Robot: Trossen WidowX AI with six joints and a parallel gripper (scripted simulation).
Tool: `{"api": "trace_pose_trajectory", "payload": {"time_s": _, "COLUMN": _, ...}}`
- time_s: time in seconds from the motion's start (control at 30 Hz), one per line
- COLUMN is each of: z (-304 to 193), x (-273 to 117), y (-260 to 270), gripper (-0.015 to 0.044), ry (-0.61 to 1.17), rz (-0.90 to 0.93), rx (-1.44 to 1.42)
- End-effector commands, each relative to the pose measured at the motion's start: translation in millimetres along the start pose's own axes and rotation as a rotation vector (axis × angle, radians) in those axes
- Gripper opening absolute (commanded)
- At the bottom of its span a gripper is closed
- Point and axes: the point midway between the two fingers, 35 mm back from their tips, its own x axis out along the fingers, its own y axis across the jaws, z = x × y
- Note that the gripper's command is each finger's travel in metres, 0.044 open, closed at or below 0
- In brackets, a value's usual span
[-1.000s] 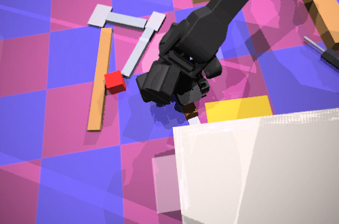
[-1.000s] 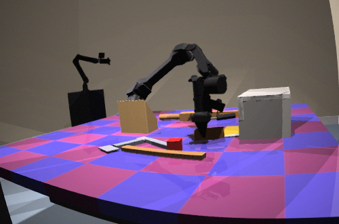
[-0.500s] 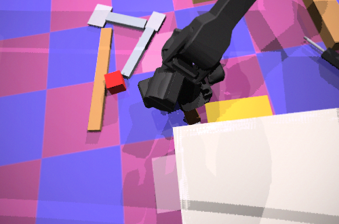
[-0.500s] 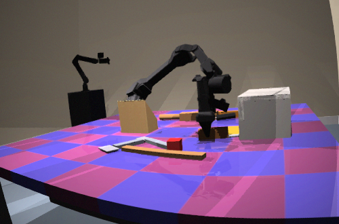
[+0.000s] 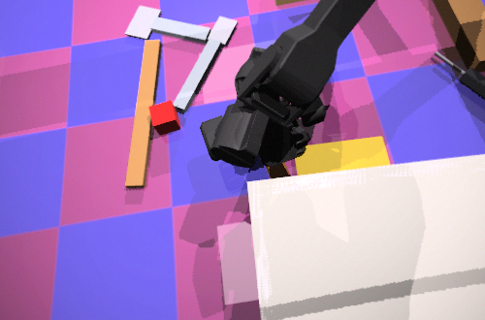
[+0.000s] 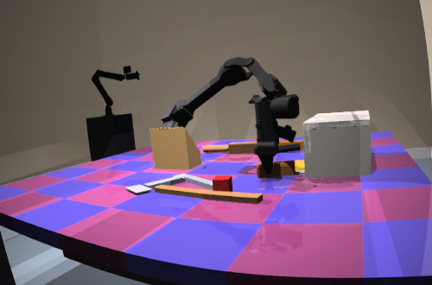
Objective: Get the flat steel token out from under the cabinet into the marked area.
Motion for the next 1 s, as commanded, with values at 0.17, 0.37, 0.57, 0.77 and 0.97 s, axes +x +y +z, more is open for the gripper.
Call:
{"api": "trace_pose_trajectory", "payload": {"time_s": 0.17, "z": 2.1, "x": 1.1, "y": 11.1, "gripper": 0.0, "ry": 0.0, "rz": -0.001, "rx": 0.001}}
{"api": "trace_pose_trajectory", "payload": {"time_s": 0.37, "z": 2.1, "x": 1.3, "y": 17.8, "gripper": 0.0, "ry": 0.0, "rz": 0.0, "rx": 0.001}}
{"api": "trace_pose_trajectory", "payload": {"time_s": 0.57, "z": 2.1, "x": 1.5, "y": 24.9, "gripper": 0.0, "ry": 0.0, "rz": 0.0, "rx": 0.001}}
{"api": "trace_pose_trajectory", "payload": {"time_s": 0.77, "z": 2.1, "x": 1.5, "y": 31.6, "gripper": 0.0, "ry": 0.0, "rz": 0.001, "rx": 0.002}}
{"api": "trace_pose_trajectory", "payload": {"time_s": 0.97, "z": 2.2, "x": 1.6, "y": 38.1, "gripper": 0.0, "ry": 0.0, "rz": 0.001, "rx": 0.002}}
